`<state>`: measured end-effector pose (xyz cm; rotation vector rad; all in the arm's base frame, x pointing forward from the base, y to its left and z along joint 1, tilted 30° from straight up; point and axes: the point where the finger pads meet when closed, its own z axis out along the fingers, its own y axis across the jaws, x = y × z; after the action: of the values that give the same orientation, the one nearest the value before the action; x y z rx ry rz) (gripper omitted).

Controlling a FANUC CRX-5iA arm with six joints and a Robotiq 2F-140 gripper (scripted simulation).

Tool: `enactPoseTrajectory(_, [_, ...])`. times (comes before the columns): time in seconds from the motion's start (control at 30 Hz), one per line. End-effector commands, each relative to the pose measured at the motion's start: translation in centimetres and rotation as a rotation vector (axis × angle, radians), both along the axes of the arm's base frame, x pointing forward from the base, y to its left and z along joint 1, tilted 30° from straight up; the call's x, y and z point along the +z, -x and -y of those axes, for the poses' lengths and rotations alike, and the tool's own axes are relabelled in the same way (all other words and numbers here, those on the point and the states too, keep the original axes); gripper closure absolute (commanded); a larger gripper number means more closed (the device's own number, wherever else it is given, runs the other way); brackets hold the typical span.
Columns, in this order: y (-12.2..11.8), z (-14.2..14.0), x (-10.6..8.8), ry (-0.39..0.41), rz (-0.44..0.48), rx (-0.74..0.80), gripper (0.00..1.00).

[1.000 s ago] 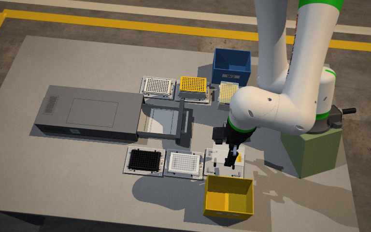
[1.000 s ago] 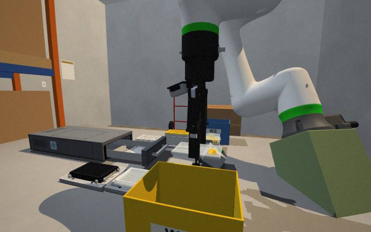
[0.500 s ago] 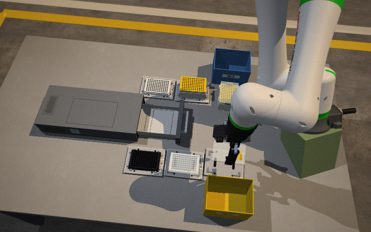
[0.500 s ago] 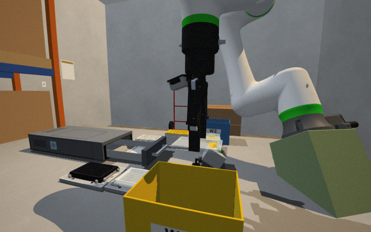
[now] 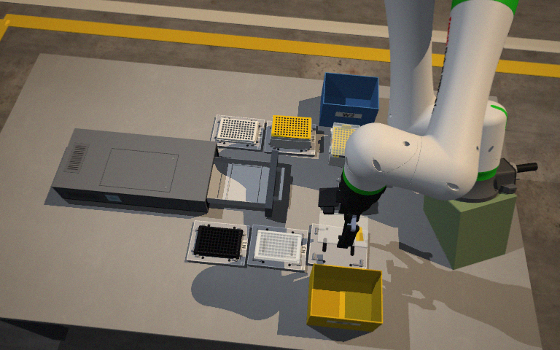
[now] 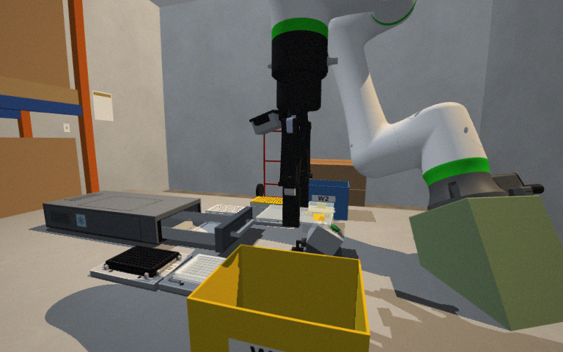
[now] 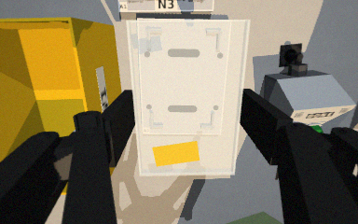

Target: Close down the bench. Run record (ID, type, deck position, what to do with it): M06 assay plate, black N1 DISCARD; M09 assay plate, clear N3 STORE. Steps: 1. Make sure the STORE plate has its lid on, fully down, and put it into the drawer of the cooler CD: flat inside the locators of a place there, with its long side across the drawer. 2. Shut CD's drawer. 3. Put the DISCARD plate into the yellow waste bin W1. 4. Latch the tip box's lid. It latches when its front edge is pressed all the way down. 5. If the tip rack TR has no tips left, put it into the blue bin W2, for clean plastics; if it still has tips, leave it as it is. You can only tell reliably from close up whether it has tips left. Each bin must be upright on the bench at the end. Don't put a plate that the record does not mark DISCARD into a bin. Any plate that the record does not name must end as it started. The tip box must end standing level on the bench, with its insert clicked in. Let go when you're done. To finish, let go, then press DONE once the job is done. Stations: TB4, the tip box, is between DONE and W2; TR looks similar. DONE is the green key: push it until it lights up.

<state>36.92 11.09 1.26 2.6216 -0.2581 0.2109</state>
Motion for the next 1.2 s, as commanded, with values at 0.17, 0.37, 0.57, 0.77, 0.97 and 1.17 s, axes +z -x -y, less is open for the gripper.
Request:
enactPoseTrajectory(0.17, [-1.7, 0.0, 0.2, -0.001, 0.0, 0.002, 0.9])
enactPoseTrajectory(0.37, [-3.3, 0.1, 0.5, -0.001, 0.0, 0.002, 0.9])
enactPoseTrajectory(0.57, [-4.9, 0.1, 0.7, -0.001, 0.0, 0.002, 0.9])
enactPoseTrajectory(0.77, [-5.9, 0.1, 0.8, -0.001, 0.0, 0.002, 0.9])
enactPoseTrajectory(0.97, [-7.5, 0.2, 1.0, -0.001, 0.0, 0.002, 0.9])
enactPoseTrajectory(1.17, [-9.1, 0.3, 1.3, -0.001, 0.0, 0.002, 0.9])
